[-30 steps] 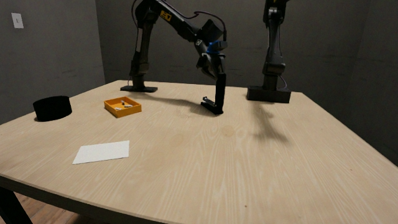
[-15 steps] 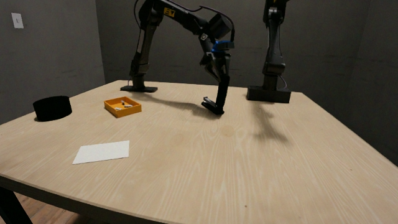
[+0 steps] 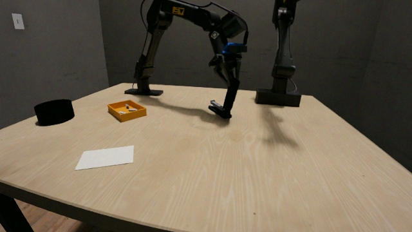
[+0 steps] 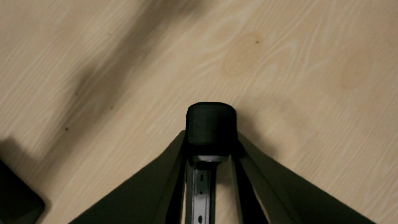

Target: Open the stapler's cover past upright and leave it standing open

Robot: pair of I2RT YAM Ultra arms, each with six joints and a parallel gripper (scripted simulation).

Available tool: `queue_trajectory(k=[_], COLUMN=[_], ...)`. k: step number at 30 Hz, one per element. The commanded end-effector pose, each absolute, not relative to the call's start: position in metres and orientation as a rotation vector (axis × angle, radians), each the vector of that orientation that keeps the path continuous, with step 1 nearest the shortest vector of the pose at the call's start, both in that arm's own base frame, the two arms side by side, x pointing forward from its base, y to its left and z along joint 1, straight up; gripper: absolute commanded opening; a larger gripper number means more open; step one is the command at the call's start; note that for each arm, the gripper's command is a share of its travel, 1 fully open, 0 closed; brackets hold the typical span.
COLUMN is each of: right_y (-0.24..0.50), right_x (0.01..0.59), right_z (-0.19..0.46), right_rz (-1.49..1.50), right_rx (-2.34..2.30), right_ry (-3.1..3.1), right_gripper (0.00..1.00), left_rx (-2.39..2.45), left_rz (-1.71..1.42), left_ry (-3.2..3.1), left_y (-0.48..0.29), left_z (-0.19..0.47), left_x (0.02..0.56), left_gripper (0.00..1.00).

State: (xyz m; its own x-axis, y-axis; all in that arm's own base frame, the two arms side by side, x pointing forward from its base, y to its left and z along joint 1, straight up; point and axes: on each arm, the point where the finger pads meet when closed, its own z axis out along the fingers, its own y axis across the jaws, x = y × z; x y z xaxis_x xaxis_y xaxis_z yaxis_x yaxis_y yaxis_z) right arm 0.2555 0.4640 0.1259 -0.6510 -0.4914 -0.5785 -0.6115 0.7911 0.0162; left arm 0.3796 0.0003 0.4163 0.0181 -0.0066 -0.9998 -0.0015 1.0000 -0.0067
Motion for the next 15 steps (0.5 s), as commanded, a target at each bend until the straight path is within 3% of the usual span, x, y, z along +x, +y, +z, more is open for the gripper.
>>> queue_trajectory(k=[1, 13, 15], right_y=[0.4641, 0.4638, 0.4637], right_x=[0.2565, 0.2570, 0.2572], right_z=[0.1379, 0.1381, 0.1381], right_rz=[0.294, 0.290, 0.289], right_rx=[-0.802, -0.804, -0.803], right_ry=[2.420, 2.417, 2.416], right_gripper=[0.21, 0.21, 0.44], left_rx=[0.000, 0.000, 0.000], left_rz=[0.000, 0.000, 0.000], left_ry=[1.557, 1.557, 1.557], left_y=[0.0010, 0.0010, 0.0010], left_z=[0.4124, 0.4124, 0.4124], left_x=[0.3805, 0.3805, 0.3805], left_gripper=[0.57, 0.57, 0.57])
